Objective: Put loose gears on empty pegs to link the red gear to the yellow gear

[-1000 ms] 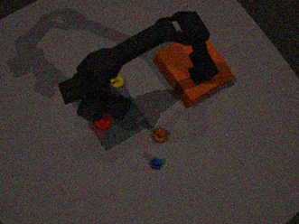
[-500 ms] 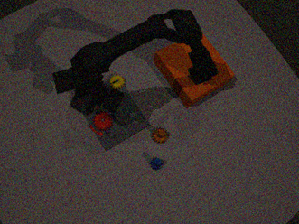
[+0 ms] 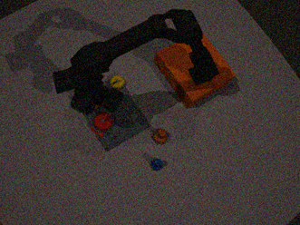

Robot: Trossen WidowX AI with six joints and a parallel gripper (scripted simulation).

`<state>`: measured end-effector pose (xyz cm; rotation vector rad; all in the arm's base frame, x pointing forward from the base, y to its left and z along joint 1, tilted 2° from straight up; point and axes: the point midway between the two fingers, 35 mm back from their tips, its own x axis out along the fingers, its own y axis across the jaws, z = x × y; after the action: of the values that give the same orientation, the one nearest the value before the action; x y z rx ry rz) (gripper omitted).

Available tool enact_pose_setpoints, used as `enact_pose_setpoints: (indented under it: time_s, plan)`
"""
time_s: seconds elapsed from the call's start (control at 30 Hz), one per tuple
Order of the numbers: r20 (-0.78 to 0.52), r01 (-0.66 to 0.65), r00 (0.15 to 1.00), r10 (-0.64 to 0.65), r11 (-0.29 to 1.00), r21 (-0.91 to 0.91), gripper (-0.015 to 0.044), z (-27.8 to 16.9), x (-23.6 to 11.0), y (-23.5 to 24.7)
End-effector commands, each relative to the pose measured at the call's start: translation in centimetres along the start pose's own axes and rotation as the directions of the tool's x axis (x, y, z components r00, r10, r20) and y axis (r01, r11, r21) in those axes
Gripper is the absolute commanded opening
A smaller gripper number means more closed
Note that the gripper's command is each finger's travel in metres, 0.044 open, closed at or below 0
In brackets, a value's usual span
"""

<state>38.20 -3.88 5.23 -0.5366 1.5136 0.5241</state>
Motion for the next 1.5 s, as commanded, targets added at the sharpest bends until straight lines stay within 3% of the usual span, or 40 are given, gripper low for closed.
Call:
enact_pose_setpoints:
  time_s: [0.0,0.9,1.47]
  plan:
    - [0.002,0.007,1.0,-0.007,1.0,-0.003,0.0,0.1,-0.1,-0.2]
    - [0.002,0.007,1.0,-0.007,1.0,-0.004,0.0,0.1,-0.1,-0.2]
    - [0.002,0.007,1.0,-0.007,0.991,-0.134,0.0,0.0,2.1,-0.2]
